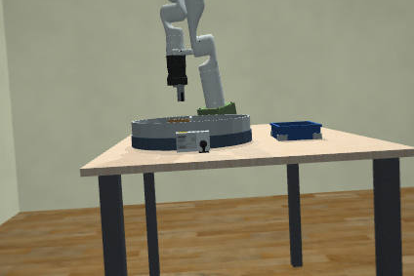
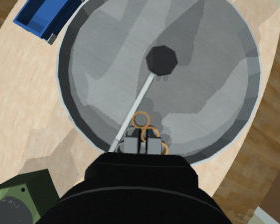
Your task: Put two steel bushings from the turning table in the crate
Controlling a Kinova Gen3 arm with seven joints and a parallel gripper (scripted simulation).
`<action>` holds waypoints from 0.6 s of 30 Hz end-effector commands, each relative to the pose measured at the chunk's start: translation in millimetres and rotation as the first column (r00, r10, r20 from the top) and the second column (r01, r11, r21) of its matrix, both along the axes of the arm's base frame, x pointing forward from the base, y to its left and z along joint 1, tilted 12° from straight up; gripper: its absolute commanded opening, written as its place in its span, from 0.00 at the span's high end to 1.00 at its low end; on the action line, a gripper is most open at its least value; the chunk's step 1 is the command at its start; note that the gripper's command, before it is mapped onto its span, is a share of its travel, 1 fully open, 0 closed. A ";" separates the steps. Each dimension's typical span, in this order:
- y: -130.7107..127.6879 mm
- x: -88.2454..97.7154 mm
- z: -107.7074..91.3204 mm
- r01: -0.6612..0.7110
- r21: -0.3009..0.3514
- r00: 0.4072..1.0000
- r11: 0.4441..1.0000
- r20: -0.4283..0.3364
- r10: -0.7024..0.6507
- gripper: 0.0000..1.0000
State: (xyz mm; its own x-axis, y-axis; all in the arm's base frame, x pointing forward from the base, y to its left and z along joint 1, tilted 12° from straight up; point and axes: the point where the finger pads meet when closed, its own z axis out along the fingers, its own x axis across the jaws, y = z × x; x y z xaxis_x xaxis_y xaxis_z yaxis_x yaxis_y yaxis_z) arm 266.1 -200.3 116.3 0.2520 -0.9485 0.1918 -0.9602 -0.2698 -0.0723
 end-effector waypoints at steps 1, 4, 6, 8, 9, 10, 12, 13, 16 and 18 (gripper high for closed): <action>-2.0 1.1 -1.1 -0.081 -0.009 0.997 0.997 -0.013 0.081 0.73; -4.8 2.3 -3.5 -0.227 -0.023 0.973 0.974 -0.040 0.225 0.73; -4.8 2.3 -3.5 -0.227 -0.023 0.973 0.974 -0.040 0.225 0.73; -4.8 2.3 -3.5 -0.227 -0.023 0.973 0.974 -0.040 0.225 0.73; -4.8 2.3 -3.5 -0.227 -0.023 0.973 0.974 -0.040 0.225 0.73; -4.8 2.3 -3.5 -0.227 -0.023 0.973 0.974 -0.040 0.225 0.73; -4.8 2.3 -3.5 -0.227 -0.023 0.973 0.974 -0.040 0.225 0.73; -4.8 2.3 -3.5 -0.227 -0.023 0.973 0.974 -0.040 0.225 0.73; -4.8 2.3 -3.5 -0.227 -0.023 0.973 0.974 -0.040 0.225 0.73; -6.3 3.4 -5.0 -0.322 -0.031 0.945 0.946 -0.059 0.320 0.73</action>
State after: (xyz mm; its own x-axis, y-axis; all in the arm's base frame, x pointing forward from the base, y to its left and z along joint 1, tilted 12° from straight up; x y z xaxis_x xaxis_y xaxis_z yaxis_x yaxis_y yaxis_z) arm 268.7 -204.5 112.1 0.5172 -0.8306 0.2065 -0.8474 -0.5308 -0.0128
